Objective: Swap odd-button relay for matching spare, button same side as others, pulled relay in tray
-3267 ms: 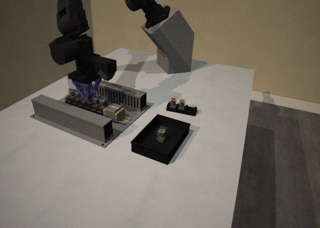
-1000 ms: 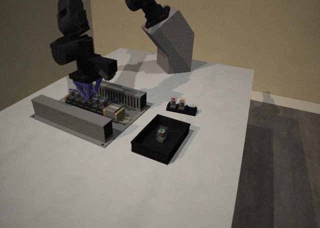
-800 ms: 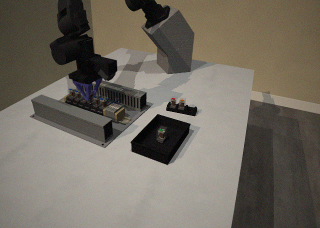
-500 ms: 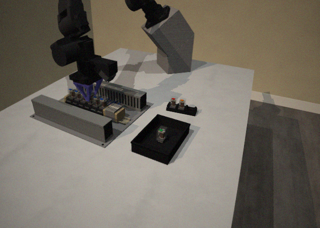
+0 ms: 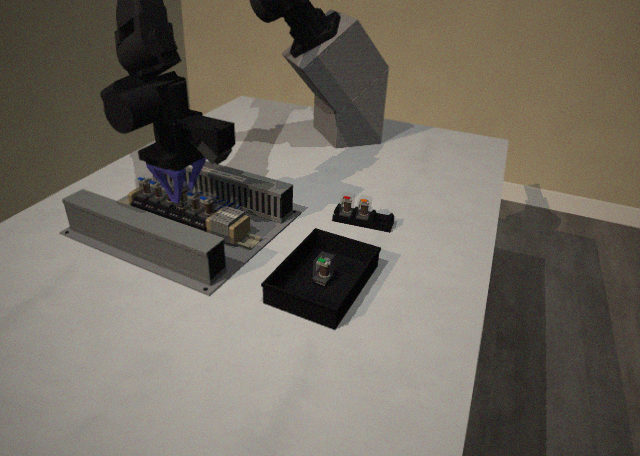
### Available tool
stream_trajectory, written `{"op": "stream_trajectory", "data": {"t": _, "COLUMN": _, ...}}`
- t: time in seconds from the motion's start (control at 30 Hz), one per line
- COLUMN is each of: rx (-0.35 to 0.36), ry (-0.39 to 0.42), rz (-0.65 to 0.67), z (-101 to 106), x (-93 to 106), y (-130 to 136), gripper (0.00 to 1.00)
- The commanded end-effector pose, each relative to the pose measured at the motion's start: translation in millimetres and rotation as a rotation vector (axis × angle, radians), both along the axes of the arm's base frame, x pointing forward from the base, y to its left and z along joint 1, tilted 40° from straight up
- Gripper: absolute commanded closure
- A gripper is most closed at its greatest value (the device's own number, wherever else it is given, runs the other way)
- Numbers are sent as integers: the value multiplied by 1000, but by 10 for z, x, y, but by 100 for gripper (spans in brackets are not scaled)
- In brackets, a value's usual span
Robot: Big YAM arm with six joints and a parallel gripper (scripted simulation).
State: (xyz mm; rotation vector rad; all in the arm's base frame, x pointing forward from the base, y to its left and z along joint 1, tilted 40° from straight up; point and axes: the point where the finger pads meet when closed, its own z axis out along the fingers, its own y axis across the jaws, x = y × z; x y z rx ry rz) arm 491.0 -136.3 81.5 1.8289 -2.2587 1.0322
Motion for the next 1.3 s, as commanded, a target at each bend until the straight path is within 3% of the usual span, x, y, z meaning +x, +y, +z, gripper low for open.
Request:
{"op": "stream_trajectory", "data": {"t": 0.0, "rx": -3, "ry": -42, "rz": 21, "z": 139, "x": 101, "y": 69, "gripper": 100}}
{"op": "stream_trajectory", "data": {"t": 1.27, "rx": -4, "ry": -48, "rz": 22, "z": 170, "x": 144, "y": 69, "gripper": 100}}
